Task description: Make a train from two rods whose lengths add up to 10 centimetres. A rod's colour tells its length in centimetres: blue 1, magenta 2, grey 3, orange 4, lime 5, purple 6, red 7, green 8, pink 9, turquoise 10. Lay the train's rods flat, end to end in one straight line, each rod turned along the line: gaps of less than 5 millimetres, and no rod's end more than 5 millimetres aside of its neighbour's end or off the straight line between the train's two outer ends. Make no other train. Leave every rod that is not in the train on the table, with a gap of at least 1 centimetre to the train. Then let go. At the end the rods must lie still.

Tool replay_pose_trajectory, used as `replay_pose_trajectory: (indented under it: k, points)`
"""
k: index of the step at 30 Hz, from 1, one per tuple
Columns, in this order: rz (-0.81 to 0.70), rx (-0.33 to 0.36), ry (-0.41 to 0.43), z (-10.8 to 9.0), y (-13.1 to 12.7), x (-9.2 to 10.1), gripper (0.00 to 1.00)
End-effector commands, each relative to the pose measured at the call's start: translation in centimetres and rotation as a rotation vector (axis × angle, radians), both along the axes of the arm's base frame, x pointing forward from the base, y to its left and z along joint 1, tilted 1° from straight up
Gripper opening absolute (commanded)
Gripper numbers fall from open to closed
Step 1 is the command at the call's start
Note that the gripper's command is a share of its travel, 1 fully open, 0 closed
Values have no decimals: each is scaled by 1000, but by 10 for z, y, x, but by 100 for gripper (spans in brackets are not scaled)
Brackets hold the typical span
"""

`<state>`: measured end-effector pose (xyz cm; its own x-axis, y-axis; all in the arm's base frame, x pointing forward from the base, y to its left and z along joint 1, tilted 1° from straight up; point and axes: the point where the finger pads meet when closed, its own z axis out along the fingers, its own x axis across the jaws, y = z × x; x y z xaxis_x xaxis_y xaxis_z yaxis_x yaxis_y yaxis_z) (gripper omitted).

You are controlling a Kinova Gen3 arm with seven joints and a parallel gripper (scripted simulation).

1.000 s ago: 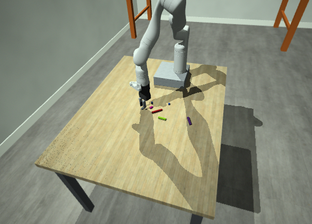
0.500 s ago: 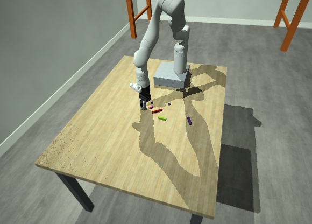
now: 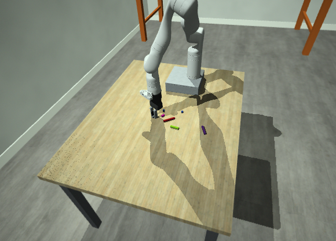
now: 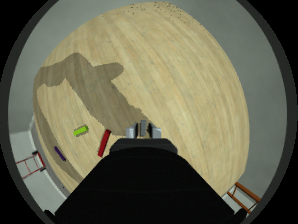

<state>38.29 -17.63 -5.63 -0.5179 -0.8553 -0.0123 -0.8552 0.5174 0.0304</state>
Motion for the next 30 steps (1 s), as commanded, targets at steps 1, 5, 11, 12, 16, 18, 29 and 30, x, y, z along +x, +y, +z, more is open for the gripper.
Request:
replay_pose_trajectory:
  k: [1, 5, 11, 12, 16, 18, 29, 30]
  points:
    - [-1, -6, -8, 0, -3, 3, 54]
    - [-1, -6, -8, 0, -3, 3, 54]
    - [-1, -6, -8, 0, -3, 3, 54]
    - [-1, -6, -8, 0, -3, 3, 54]
    - [-1, -6, -8, 0, -3, 3, 54]
    - [-1, -6, -8, 0, -3, 3, 54]
    - [-1, -6, -8, 0, -3, 3, 24]
    - [-1, -6, -8, 0, -3, 3, 24]
